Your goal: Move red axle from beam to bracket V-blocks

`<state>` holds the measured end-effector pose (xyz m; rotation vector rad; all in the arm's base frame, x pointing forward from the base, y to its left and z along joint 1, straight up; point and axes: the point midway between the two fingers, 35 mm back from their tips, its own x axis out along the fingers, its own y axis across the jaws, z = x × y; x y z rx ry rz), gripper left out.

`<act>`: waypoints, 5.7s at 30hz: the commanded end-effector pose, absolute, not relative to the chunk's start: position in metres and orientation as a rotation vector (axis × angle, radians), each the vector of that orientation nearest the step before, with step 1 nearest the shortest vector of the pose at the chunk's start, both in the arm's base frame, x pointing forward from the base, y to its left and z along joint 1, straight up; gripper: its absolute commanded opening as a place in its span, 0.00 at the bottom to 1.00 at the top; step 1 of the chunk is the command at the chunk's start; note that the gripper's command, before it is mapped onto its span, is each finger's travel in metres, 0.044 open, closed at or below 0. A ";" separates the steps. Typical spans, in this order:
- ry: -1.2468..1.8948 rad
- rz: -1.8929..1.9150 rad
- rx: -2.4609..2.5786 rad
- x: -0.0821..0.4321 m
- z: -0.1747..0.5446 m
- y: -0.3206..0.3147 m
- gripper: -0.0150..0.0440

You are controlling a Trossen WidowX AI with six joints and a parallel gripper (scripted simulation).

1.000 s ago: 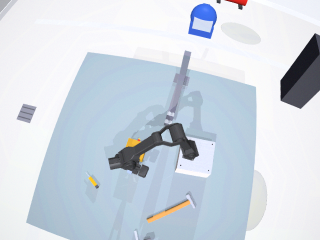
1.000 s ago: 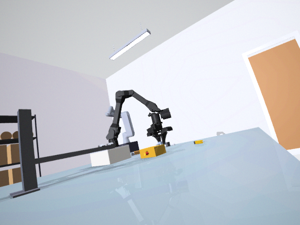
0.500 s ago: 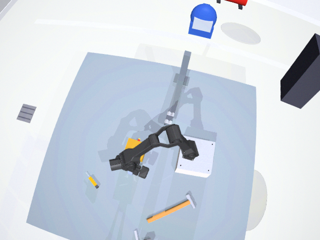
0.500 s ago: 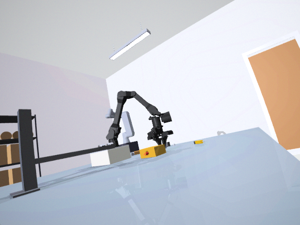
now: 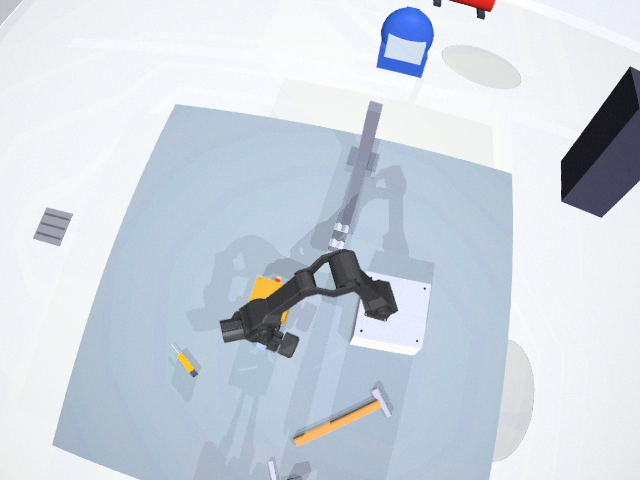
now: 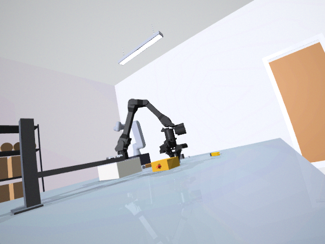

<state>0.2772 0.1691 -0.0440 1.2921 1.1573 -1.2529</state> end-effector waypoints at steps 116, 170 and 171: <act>1.195 1.200 -1.232 0.299 -0.011 -0.030 1.00; 1.194 1.194 -1.229 0.300 -0.034 -0.034 0.25; 1.194 1.194 -1.229 0.300 -0.034 -0.035 0.25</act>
